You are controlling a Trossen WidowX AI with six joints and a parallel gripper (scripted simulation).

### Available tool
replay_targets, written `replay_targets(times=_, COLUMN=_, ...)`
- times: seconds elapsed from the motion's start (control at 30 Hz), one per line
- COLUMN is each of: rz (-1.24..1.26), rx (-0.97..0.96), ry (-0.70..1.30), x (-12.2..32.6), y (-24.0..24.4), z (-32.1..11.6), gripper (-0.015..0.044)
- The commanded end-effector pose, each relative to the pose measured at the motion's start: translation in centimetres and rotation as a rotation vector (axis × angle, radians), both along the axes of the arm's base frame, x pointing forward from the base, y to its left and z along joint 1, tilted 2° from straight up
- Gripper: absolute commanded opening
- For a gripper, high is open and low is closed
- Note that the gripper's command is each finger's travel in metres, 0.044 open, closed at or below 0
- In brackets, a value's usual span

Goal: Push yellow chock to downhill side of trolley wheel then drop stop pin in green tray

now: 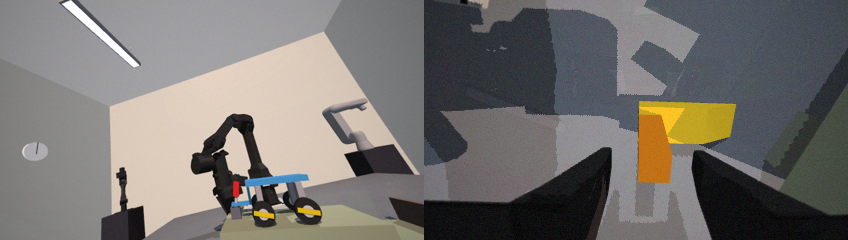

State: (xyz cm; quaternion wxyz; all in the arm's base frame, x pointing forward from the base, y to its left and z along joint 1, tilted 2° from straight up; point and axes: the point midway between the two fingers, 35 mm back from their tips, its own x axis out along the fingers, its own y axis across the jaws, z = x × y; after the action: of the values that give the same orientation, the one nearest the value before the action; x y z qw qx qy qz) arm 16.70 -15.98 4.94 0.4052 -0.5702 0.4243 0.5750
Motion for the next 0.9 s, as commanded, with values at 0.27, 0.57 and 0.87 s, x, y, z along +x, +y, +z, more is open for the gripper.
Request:
replay_targets(times=0.27, rz=0.003, rx=0.006, ry=0.000, x=0.0, y=0.0, z=-1.3, gripper=0.0190)
replay_targets(times=0.57, rz=0.003, rx=0.006, ry=0.001, x=-0.1, y=0.1, z=-2.8, gripper=0.0190)
replay_targets(times=0.87, rz=0.000, rx=0.000, ry=0.000, x=0.0, y=0.0, z=-2.5, gripper=0.0052)
